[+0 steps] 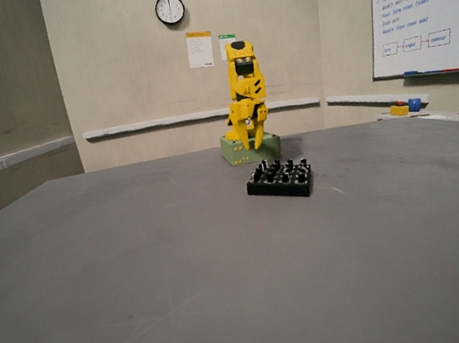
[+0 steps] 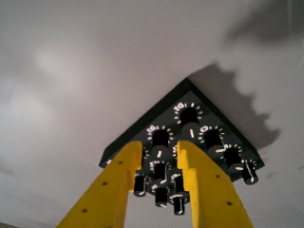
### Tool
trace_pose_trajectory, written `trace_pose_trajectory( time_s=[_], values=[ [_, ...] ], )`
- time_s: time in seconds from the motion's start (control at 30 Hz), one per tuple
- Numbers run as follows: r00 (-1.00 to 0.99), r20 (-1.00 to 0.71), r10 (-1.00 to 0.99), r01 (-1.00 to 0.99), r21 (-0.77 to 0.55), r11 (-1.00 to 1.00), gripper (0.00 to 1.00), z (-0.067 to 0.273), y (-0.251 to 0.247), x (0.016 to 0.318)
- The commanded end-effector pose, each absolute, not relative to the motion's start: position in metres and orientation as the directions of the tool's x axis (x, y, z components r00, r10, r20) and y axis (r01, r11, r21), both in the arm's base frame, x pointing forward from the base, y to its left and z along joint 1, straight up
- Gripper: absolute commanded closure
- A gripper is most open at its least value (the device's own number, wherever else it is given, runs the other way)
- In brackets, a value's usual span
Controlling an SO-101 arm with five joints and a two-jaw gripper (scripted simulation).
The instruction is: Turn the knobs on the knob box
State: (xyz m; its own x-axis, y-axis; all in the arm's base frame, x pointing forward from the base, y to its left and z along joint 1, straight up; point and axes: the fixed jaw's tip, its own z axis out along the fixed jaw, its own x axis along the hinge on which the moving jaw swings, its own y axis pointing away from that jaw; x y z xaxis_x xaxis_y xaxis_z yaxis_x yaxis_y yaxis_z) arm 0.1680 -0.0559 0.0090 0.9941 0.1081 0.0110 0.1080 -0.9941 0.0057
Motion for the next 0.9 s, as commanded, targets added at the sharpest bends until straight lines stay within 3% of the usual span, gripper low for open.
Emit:
trace_pose_trajectory(
  time_s=[0.0, 0.57, 0.87],
  values=[
    [0.99, 0.003, 0.138, 0.138, 0.001, -0.99, 0.9, 0.009, -0.053, 0.165],
    [0.989, 0.002, 0.147, 0.147, 0.001, -0.989, 0.9, 0.01, -0.053, 0.166],
    [0.989, 0.002, 0.147, 0.147, 0.001, -0.989, 0.9, 0.012, -0.059, 0.188]
  ],
)
